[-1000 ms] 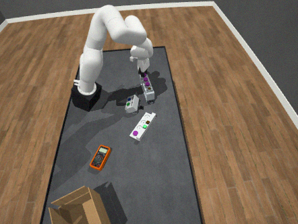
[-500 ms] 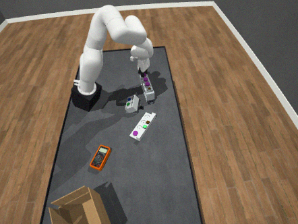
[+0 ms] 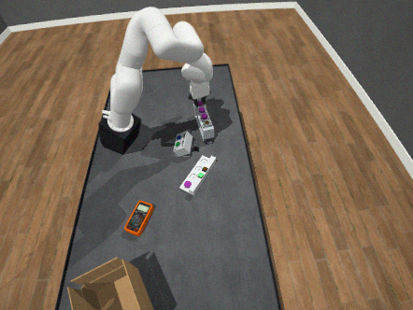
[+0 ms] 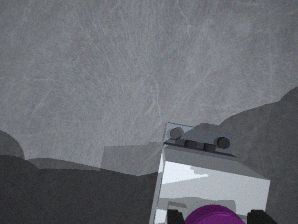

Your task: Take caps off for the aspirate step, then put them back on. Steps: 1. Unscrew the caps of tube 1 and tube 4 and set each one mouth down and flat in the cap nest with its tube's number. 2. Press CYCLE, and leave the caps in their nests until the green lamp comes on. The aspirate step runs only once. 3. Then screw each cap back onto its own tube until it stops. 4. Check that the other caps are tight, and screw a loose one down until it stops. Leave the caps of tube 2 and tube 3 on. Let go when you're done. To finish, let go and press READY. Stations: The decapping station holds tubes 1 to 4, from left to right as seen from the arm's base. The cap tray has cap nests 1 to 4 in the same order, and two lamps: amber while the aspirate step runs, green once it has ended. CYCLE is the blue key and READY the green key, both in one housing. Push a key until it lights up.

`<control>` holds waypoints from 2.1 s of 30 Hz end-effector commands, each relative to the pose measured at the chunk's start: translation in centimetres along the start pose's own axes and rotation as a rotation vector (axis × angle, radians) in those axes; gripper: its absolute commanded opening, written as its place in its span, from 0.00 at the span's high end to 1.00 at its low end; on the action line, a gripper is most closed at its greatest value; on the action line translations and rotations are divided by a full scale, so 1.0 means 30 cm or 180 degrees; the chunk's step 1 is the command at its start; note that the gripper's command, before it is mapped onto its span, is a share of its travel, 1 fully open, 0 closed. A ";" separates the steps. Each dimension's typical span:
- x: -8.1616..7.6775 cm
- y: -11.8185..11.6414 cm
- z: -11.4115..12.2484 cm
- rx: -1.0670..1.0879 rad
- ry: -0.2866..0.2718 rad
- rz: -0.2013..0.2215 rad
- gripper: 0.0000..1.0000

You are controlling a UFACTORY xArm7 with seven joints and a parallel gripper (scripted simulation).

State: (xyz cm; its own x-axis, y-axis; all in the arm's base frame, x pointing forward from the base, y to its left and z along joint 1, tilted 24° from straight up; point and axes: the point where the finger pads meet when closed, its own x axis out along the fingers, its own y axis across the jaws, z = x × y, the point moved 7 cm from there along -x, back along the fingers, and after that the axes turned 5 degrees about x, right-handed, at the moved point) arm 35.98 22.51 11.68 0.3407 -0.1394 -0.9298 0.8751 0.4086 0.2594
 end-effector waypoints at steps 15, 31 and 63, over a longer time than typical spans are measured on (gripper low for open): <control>-0.003 -0.005 -0.012 0.2536 -0.0028 0.0140 1.00; -0.002 -0.005 -0.012 0.3058 -0.0017 0.0144 0.54; -0.006 -0.005 -0.012 0.0385 -0.0072 0.0120 0.54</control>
State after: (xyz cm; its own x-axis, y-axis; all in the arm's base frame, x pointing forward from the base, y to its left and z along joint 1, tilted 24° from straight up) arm 35.40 22.62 11.44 0.4081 -0.1511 -0.9004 0.9125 0.1002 0.3967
